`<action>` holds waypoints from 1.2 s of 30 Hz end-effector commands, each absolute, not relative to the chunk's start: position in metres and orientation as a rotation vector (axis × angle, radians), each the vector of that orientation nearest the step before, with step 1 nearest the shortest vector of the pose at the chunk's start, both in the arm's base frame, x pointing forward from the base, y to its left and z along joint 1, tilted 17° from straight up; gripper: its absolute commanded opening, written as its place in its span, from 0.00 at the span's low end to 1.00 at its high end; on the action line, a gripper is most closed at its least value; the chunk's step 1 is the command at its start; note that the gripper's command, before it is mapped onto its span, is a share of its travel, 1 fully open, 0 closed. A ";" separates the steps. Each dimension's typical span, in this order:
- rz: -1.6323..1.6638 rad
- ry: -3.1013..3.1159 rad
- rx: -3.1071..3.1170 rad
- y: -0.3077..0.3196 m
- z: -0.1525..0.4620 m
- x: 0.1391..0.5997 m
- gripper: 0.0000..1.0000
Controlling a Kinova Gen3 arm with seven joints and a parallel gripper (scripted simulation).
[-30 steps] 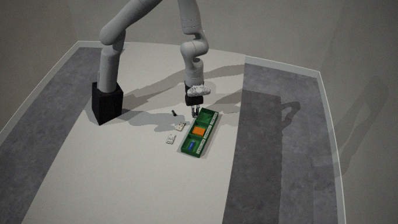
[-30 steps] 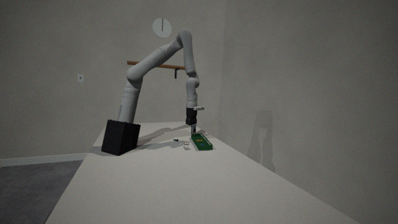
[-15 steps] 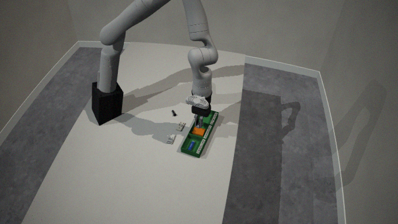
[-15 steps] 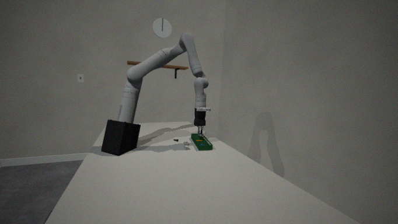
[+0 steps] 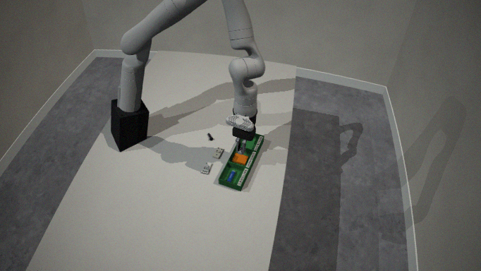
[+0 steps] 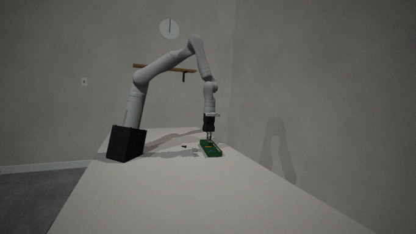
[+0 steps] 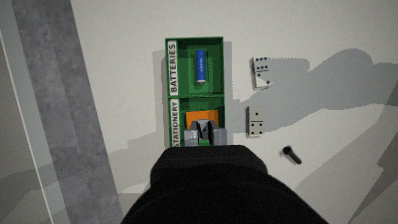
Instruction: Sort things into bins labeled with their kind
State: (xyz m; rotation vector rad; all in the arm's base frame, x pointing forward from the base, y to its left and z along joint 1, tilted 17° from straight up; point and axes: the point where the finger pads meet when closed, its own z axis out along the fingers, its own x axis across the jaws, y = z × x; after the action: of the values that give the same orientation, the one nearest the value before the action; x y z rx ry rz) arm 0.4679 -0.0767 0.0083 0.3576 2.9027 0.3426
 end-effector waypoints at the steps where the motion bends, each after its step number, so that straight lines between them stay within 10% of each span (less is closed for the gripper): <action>1: 0.342 2.901 0.359 -0.078 0.009 0.468 0.32; 35: 0.342 2.901 0.359 -0.074 -0.018 0.474 0.32; 36: 0.342 2.901 0.359 -0.074 -0.018 0.474 0.62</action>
State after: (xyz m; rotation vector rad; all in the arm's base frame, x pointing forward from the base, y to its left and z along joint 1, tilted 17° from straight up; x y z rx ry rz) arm 0.4730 -0.0734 -0.0185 0.3588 2.9026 0.3426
